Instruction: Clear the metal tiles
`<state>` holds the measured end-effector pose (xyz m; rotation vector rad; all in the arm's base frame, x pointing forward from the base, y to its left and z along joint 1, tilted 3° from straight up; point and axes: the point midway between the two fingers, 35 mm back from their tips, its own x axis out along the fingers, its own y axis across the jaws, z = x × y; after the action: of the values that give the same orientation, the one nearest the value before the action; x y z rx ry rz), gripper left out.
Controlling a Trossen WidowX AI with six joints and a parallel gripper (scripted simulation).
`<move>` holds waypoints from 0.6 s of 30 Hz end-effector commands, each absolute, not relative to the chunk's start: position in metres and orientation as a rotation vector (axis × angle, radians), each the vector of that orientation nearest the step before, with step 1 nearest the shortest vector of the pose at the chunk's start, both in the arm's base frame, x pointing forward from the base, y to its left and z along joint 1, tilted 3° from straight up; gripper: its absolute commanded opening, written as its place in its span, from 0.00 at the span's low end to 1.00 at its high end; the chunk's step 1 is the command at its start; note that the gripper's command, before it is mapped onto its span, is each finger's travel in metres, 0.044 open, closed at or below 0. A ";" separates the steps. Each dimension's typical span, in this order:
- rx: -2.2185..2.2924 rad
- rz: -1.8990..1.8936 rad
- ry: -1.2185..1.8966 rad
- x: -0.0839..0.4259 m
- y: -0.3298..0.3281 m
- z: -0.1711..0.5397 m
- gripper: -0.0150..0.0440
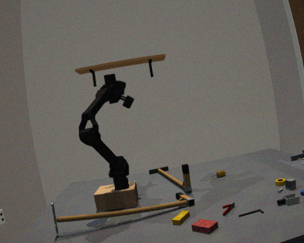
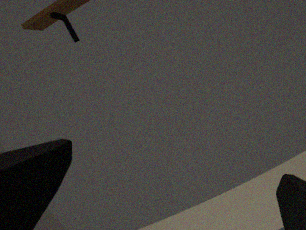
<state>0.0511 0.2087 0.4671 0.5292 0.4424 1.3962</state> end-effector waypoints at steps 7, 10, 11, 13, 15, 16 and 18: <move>0.751 1.518 0.475 0.032 0.199 0.500 1.00; 0.814 1.561 0.489 0.026 0.195 0.510 1.00; 0.834 1.576 0.494 0.023 0.193 0.513 1.00; 0.873 1.606 0.505 0.019 0.190 0.519 1.00; 0.910 1.637 0.517 0.014 0.186 0.525 1.00; 0.927 1.652 0.523 0.012 0.185 0.528 1.00; 0.960 1.684 0.536 0.007 0.181 0.534 1.00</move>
<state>0.0130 0.1859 0.5279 0.9221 0.5187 1.6462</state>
